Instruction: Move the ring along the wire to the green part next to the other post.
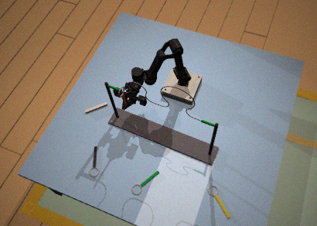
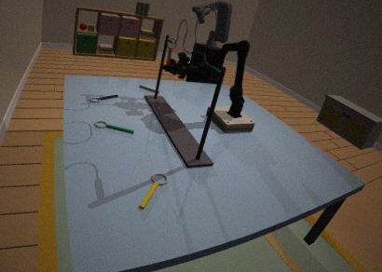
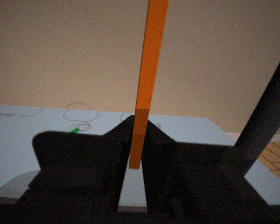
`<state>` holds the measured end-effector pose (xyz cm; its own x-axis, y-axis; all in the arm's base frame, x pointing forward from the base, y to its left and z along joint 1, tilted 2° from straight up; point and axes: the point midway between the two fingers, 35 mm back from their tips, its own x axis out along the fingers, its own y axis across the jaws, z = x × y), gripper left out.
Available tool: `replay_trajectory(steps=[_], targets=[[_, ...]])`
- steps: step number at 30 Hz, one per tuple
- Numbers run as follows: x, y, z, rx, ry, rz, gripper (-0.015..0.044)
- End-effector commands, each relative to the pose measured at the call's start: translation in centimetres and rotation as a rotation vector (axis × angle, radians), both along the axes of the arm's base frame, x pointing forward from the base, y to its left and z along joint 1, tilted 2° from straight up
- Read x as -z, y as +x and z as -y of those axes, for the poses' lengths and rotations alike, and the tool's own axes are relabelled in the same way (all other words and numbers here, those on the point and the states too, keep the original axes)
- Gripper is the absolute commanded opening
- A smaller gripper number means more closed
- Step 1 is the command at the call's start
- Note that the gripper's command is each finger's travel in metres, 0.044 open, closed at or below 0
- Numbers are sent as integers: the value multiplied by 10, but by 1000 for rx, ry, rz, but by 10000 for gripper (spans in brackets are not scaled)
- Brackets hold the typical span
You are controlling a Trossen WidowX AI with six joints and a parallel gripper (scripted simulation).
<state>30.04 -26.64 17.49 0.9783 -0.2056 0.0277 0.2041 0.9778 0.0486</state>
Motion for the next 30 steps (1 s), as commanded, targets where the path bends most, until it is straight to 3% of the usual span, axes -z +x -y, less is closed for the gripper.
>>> replay_trajectory(steps=[1, 30], targets=[[-6, 1, -7, 2, 9, 14, -150], [-24, 14, -81, -24, 424, 81, -150]])
